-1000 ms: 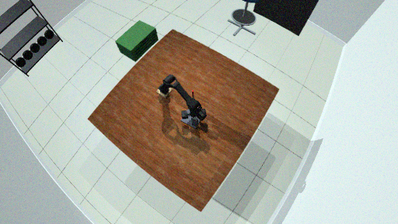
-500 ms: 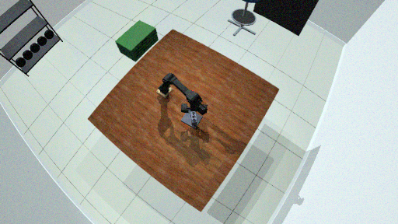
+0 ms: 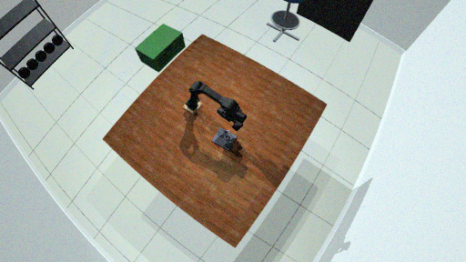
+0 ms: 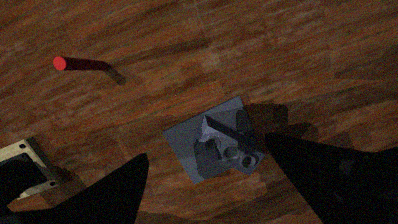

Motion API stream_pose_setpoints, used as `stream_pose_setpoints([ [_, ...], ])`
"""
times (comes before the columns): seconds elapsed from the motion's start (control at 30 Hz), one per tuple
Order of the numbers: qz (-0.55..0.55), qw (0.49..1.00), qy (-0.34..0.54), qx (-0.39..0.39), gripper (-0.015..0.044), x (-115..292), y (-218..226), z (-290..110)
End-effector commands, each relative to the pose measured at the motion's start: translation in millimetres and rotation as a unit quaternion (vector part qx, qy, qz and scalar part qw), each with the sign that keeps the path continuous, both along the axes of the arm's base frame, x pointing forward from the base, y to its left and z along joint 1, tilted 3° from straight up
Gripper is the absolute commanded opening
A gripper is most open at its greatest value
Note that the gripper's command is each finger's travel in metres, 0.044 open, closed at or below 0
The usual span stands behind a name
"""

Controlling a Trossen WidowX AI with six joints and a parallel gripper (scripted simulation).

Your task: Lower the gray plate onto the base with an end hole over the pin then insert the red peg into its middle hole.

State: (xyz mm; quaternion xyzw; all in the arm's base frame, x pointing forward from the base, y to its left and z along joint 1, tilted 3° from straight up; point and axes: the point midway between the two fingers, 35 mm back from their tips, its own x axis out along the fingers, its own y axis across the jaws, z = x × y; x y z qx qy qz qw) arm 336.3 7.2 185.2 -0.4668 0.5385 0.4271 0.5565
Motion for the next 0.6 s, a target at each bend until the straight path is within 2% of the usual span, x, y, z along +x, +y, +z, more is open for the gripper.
stream_pose_setpoints([
  [0.0, -0.335, 0.942, -0.018, 0.019, 0.044, -30.7, 40.1, 3.0],
  [0.33, -0.567, 0.822, -0.025, 0.033, 0.044, -60.7, 69.5, -1.1],
  [0.57, -0.709, 0.703, -0.026, 0.043, 0.044, -77.7, 84.0, -4.4],
])
